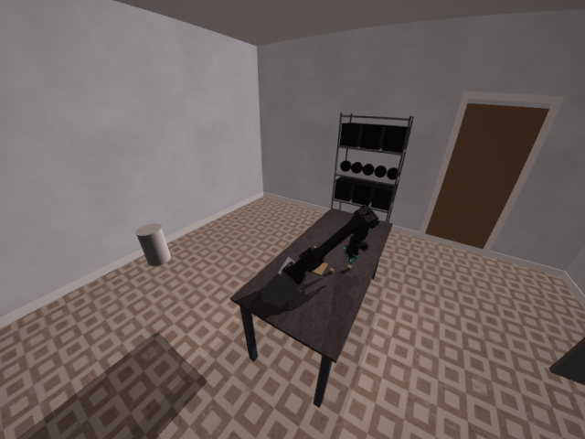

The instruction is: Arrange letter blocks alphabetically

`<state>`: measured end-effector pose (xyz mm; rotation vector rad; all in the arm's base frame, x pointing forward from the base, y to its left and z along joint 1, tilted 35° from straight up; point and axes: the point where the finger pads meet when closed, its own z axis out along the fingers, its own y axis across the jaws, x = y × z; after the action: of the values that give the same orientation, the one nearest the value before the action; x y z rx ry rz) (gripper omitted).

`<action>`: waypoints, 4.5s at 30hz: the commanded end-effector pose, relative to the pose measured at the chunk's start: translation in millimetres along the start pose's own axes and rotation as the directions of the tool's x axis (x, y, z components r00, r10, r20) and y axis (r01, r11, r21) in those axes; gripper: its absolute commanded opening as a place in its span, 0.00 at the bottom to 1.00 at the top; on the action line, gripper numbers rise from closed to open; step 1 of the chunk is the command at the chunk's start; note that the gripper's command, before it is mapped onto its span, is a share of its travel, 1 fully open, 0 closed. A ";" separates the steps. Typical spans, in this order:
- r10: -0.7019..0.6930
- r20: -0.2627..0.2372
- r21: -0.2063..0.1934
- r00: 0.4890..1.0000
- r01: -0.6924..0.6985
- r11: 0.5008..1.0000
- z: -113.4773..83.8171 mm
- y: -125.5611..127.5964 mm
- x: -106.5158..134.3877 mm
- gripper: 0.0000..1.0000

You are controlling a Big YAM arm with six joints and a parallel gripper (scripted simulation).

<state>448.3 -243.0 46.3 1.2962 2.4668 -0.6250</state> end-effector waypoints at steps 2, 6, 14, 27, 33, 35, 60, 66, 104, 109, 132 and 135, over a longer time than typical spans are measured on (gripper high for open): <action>0.315 0.044 -0.030 0.948 -0.314 0.949 -23.3 8.0 -24.1 0.58; 0.470 0.053 -0.040 0.881 -0.469 0.882 -23.3 8.0 -24.1 0.58; 0.688 0.085 -0.084 0.721 -0.683 0.726 -22.7 6.7 -24.8 0.58; 0.684 0.078 -0.046 0.725 -0.683 0.729 -11.8 -1.3 -19.8 0.58; 0.680 0.079 -0.045 0.729 -0.679 0.732 -11.8 -1.2 -19.8 0.58; 0.680 0.079 -0.045 0.729 -0.679 0.733 -11.4 -1.3 -19.8 0.58; 0.672 0.075 -0.033 0.736 -0.672 0.740 19.5 -4.1 -18.8 0.58; 0.672 0.076 -0.033 0.736 -0.672 0.740 27.6 -4.3 -19.5 0.58; 0.679 0.081 -0.055 0.729 -0.677 0.734 46.5 2.4 -33.4 0.58; 0.679 0.081 -0.055 0.729 -0.677 0.734 46.5 2.4 -33.4 0.58; 0.679 0.081 -0.055 0.729 -0.677 0.734 46.5 2.4 -33.4 0.58; 0.679 0.081 -0.055 0.729 -0.677 0.734 46.5 2.4 -33.4 0.58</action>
<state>461.4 -281.5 20.5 1.9541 1.7080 -0.4467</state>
